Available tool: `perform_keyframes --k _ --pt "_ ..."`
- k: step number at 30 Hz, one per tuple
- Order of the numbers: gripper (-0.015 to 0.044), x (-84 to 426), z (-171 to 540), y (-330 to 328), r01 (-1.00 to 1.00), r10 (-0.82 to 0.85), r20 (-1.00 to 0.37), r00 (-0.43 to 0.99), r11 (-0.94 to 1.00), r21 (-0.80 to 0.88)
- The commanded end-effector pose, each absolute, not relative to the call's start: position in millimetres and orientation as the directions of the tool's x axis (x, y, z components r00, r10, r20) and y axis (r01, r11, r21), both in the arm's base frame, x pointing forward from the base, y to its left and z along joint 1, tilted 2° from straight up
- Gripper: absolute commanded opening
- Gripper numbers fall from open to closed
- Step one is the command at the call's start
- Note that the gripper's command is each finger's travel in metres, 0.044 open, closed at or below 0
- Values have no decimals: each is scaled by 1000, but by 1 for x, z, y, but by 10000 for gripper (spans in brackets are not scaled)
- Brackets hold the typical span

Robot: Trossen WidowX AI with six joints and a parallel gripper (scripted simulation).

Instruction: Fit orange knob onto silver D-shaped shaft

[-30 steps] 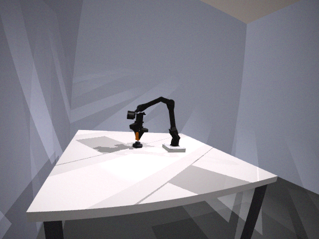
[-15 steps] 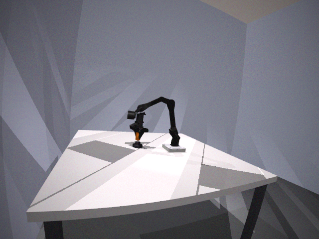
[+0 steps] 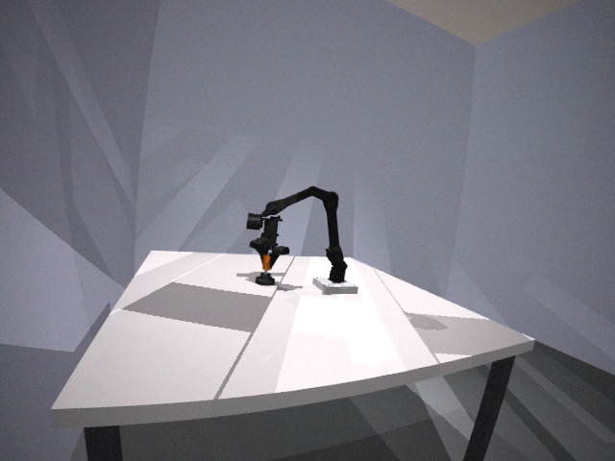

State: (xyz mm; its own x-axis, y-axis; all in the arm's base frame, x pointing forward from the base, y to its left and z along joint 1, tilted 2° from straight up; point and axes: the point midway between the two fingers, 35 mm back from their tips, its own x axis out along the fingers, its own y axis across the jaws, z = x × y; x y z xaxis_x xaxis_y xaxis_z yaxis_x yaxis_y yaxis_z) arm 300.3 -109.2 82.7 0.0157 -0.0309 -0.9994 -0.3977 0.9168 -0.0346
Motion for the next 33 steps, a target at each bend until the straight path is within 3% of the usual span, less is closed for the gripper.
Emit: perform_keyframes --k 1,33 --pt "0 300 81 -110 -439 -34 -999 14 898 -36" --pt "0 307 80 -113 -439 -34 -999 14 898 -37"
